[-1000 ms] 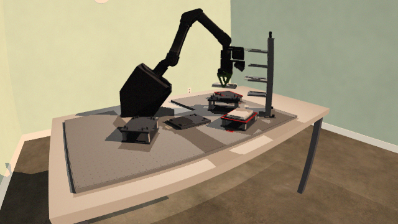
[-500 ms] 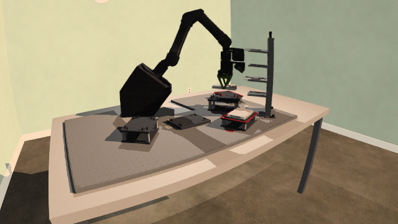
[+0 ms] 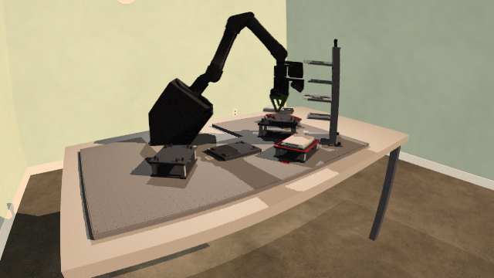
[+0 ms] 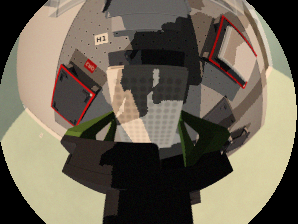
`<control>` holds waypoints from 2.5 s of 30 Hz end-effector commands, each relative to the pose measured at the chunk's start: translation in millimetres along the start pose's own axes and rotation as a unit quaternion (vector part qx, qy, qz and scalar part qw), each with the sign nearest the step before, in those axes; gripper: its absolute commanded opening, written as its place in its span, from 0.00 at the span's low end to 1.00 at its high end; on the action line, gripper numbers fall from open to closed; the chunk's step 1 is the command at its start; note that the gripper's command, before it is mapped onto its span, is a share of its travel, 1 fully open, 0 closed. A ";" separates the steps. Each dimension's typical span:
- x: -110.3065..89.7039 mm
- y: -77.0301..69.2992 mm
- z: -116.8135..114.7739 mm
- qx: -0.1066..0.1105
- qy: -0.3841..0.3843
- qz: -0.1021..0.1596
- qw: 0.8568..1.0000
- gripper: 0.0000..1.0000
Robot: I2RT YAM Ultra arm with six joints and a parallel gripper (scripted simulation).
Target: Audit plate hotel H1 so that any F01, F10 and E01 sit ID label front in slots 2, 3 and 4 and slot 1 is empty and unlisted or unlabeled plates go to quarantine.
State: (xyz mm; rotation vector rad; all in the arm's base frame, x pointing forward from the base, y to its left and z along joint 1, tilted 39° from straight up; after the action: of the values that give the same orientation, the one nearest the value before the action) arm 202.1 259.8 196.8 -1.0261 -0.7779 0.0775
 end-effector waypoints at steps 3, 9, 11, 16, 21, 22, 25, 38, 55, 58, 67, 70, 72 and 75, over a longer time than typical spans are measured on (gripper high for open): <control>-1.5 9.1 -1.6 -0.003 0.002 -0.001 1.000 0.86; 3.2 10.1 2.0 0.000 -0.001 -0.008 1.000 0.86; 3.5 11.3 1.2 -0.001 0.000 -0.008 1.000 0.86; 2.1 7.8 0.6 0.001 -0.001 -0.015 1.000 0.86; 0.9 18.2 0.1 -0.002 0.000 -0.004 1.000 0.86; 1.7 17.7 -0.3 -0.002 0.001 -0.006 1.000 0.86; 4.5 16.6 1.6 0.000 -0.001 -0.012 1.000 0.86; -1.5 29.5 -2.0 -0.004 0.002 -0.001 1.000 0.86; -0.9 37.7 -1.6 -0.003 0.001 -0.004 1.000 0.86; 1.4 39.8 0.3 -0.001 0.000 -0.005 1.000 0.86; -0.9 45.7 -1.0 -0.003 0.000 -0.002 1.000 0.86; -1.2 46.5 0.3 -0.001 0.000 -0.003 1.000 0.86; 0.3 45.7 0.0 -0.001 0.000 -0.007 1.000 0.86; -1.5 51.3 -1.4 -0.003 0.001 -0.001 1.000 0.86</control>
State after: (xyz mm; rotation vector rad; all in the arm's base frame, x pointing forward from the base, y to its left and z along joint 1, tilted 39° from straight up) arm 214.7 283.9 162.3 -1.0260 -0.7776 0.0805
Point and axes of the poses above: the point where the finger pads meet when closed, its own y axis out along the fingers, its own z axis across the jaws, x = y × z, the point moved 2 cm from there along -y, back along the fingers, and after that the axes turned 3 degrees about y, right-handed, at the moved point
